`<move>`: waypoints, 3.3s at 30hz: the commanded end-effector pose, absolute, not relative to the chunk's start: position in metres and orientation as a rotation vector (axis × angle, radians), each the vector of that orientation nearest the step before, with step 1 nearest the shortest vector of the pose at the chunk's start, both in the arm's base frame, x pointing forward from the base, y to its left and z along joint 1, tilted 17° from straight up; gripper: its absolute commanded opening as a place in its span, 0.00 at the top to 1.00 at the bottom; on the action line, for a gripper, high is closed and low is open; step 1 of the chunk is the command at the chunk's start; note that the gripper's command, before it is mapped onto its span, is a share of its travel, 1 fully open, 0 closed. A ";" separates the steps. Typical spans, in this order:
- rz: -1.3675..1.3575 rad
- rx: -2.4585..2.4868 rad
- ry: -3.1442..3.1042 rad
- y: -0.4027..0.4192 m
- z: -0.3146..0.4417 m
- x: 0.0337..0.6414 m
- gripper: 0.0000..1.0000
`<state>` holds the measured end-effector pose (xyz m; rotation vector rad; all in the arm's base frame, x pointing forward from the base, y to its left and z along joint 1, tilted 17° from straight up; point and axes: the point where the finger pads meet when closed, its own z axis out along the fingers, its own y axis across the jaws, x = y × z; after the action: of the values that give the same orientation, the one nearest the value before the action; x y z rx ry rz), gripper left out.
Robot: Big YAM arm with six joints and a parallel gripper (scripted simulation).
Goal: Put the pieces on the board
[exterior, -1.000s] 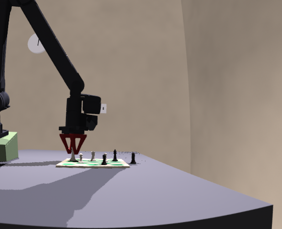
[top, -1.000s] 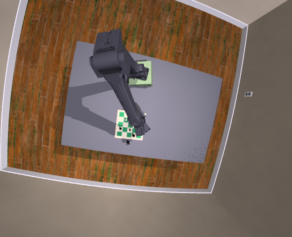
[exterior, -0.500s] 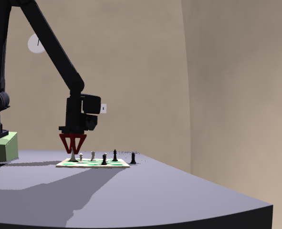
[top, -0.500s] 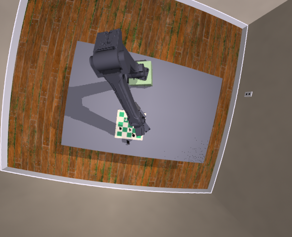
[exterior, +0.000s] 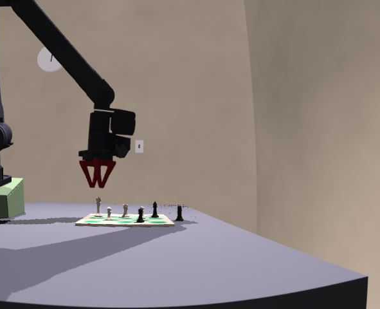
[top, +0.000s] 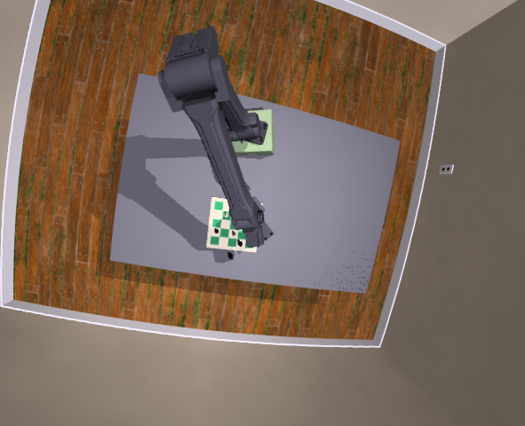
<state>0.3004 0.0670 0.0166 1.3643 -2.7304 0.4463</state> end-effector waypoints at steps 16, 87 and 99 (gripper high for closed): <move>0.455 1.367 -2.794 0.092 0.068 0.321 0.00; 0.465 1.821 -2.470 0.076 0.084 0.543 0.64; 0.458 1.817 -2.463 0.074 0.078 0.543 0.64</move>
<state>0.5207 0.0649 0.0499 1.7761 -2.4285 0.4222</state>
